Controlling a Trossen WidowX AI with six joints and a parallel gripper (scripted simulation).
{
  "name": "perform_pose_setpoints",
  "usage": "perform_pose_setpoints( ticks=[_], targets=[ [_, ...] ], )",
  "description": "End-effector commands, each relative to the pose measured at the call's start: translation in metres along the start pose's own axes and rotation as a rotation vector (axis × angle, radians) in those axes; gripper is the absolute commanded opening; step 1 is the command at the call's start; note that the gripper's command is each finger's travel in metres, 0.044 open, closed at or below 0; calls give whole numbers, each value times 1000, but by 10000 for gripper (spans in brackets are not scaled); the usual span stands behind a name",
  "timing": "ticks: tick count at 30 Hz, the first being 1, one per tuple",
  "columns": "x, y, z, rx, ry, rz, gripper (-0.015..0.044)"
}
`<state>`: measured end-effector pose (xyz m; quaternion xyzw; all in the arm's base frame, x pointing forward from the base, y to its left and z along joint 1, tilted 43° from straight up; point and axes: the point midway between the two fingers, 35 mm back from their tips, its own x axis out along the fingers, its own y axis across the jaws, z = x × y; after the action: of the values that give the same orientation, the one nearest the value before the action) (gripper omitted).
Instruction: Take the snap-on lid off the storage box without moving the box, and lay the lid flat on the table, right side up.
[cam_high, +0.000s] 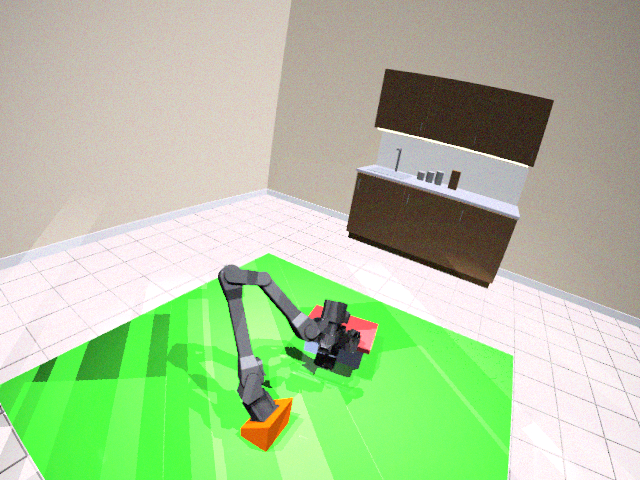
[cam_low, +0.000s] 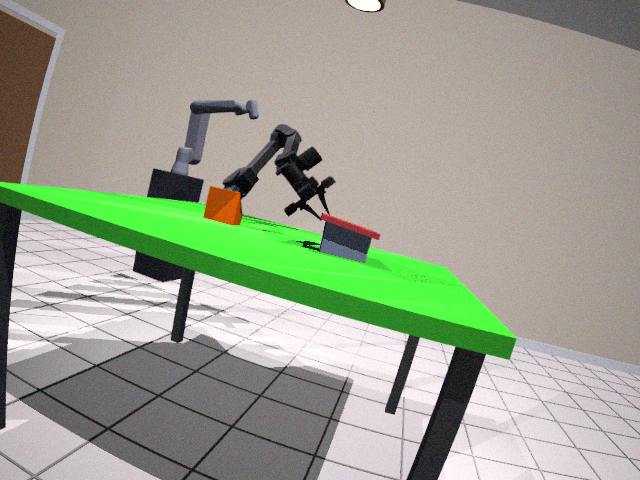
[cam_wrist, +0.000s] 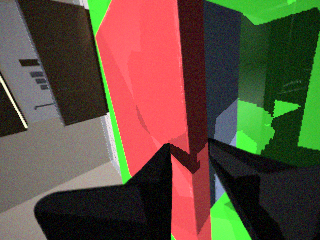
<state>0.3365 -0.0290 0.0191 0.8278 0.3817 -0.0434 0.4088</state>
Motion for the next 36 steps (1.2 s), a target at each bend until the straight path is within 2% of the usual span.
perform_pose_setpoints(
  ticks=[1, 36],
  targets=[
    [-1, 1, 0, -5, 2, 0, 0],
    [2, 2, 0, 0, 0, 0, 0]
  ],
)
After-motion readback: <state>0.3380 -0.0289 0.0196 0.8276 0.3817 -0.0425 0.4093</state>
